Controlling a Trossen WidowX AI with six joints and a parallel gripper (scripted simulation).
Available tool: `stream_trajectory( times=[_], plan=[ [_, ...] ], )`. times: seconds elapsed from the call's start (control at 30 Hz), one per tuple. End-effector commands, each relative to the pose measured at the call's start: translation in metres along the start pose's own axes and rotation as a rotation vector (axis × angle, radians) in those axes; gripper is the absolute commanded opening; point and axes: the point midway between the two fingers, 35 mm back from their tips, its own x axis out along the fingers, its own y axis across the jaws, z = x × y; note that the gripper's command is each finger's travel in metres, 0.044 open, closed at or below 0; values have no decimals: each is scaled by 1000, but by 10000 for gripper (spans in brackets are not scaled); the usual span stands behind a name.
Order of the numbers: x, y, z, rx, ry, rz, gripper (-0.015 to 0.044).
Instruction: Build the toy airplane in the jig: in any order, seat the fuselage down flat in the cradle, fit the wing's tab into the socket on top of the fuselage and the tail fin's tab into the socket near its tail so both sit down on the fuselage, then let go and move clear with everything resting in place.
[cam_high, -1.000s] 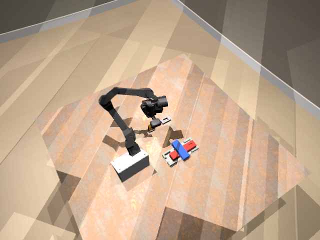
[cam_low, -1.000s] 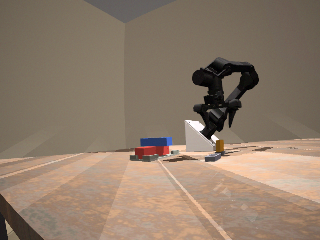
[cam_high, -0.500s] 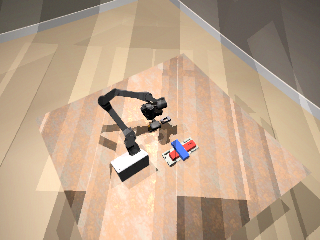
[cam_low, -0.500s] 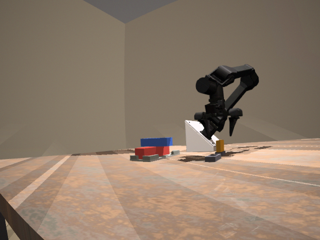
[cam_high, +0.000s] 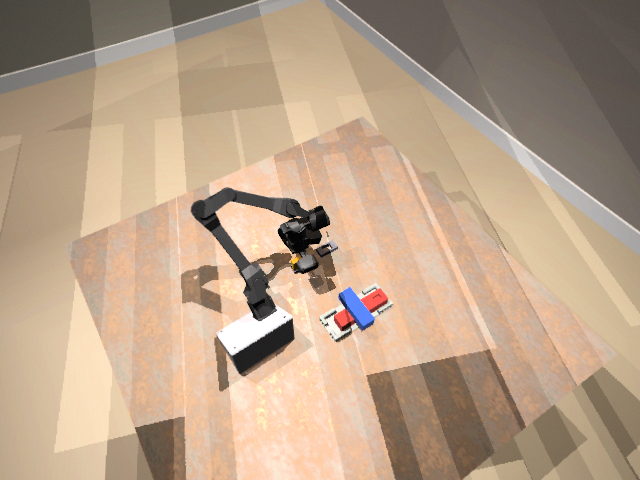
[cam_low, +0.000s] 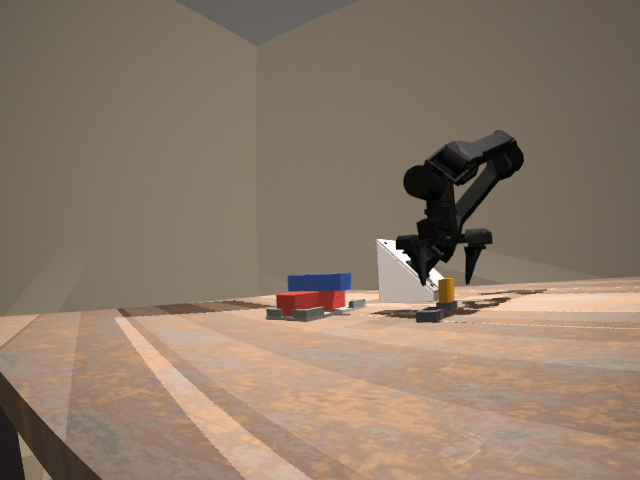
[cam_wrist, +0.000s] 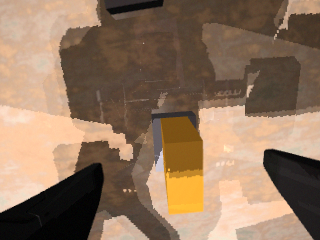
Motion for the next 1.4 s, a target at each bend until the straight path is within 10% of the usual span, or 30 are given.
stream_trajectory(
  times=[0.0, 0.43, 0.93, 1.37],
  plan=[
    [8, 1, -1, 4, 2, 4, 440],
    [26, 1, -2, 4, 3, 8, 440],
    [26, 1, -2, 4, 3, 8, 46],
    [21, 1, -2, -3, 7, -1, 0]
  ],
)
